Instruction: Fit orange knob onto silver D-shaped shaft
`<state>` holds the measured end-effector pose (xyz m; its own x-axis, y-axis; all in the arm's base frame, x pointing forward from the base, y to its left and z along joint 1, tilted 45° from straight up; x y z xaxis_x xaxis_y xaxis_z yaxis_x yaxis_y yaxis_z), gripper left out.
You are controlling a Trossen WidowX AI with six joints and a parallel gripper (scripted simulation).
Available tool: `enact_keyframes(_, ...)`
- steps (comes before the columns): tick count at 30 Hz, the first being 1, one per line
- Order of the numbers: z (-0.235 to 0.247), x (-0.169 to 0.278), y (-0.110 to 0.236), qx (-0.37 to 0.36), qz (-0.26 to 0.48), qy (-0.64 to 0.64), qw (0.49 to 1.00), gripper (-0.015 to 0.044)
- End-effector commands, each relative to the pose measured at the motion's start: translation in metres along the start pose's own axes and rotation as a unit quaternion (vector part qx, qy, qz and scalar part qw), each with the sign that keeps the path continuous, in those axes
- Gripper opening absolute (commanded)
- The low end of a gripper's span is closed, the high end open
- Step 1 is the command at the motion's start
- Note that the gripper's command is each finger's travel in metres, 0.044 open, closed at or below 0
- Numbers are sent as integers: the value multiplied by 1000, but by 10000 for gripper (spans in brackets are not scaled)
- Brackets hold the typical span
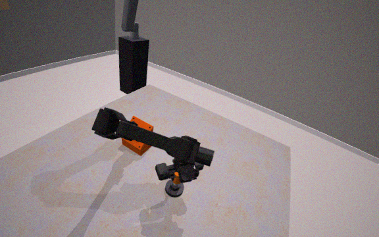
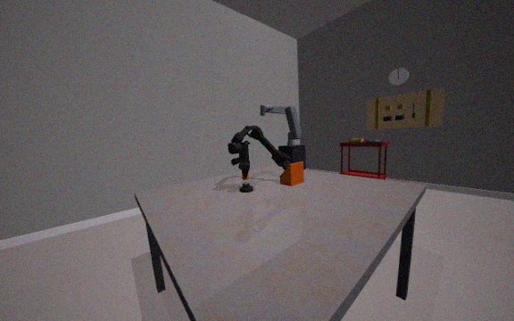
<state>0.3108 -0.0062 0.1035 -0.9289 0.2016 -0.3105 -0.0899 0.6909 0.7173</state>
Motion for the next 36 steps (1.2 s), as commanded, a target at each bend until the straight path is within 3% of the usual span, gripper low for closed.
enact_keyframes(1,-2,1,-12,2,0,1,1000,0)
enact_keyframes(36,-3,1,-9,2,0,42,999,0)
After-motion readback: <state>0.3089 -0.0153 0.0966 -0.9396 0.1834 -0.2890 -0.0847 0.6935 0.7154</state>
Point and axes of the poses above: the point midway between the two fingers, 35 mm back from their tips, its own y axis back along the fingers, its own z axis across the jaws, x = y × z, the point moved 2 cm from there along y, back along the fingers, and after that the axes turned 13 degrees about y, right-handed, at the moved point
